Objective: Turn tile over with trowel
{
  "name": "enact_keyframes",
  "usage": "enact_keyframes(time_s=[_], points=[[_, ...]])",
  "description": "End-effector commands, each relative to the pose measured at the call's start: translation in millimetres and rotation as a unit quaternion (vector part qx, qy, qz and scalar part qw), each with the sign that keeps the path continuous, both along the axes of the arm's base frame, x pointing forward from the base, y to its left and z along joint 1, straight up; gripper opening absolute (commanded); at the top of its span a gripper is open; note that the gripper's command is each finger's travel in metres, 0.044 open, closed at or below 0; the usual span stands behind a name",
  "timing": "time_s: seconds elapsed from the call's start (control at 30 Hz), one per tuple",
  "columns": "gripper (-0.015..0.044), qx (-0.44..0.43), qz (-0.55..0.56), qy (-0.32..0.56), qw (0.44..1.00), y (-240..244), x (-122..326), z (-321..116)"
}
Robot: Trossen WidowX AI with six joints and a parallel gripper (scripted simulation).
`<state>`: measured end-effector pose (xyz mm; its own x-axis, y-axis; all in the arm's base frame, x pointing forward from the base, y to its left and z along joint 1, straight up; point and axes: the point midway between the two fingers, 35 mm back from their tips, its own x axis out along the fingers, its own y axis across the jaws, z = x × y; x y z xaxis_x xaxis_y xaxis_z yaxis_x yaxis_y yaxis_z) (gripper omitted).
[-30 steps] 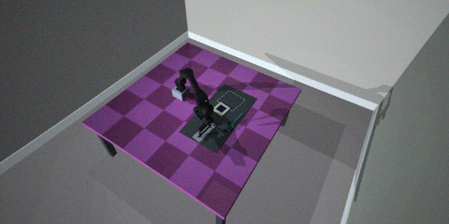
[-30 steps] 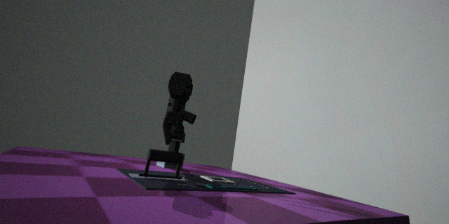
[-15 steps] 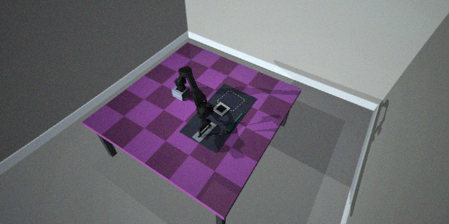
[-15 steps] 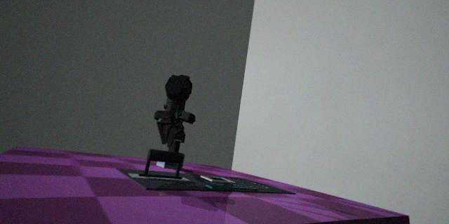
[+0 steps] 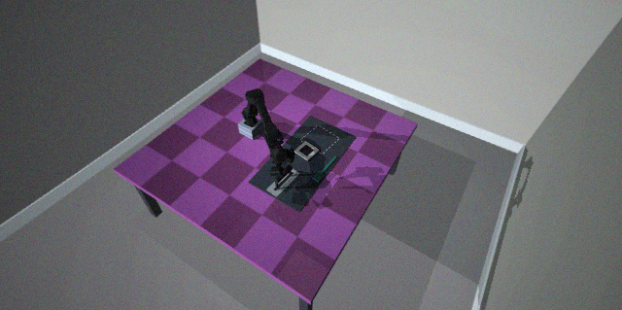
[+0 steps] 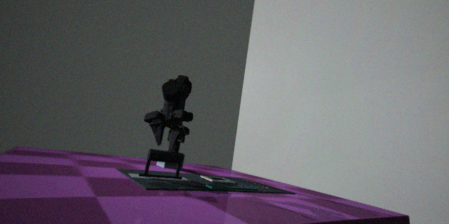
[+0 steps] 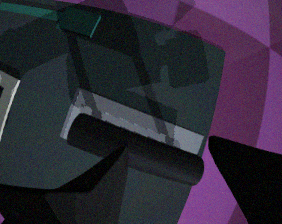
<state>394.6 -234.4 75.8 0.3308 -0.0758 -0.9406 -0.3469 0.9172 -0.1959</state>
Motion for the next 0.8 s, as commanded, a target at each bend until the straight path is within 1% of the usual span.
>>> enact_keyframes(time_s=[0.0, 0.4, 0.77], points=[[0.03, 0.019, -0.051, -0.024, 0.998, 0.5, 0.5, -0.7], [0.03, 0.056, -0.155, -0.067, 0.984, -1.5, 0.0, -2.3], [0.03, 0.129, -0.306, -0.131, 0.934, -1.6, -4.1, -4.6]])
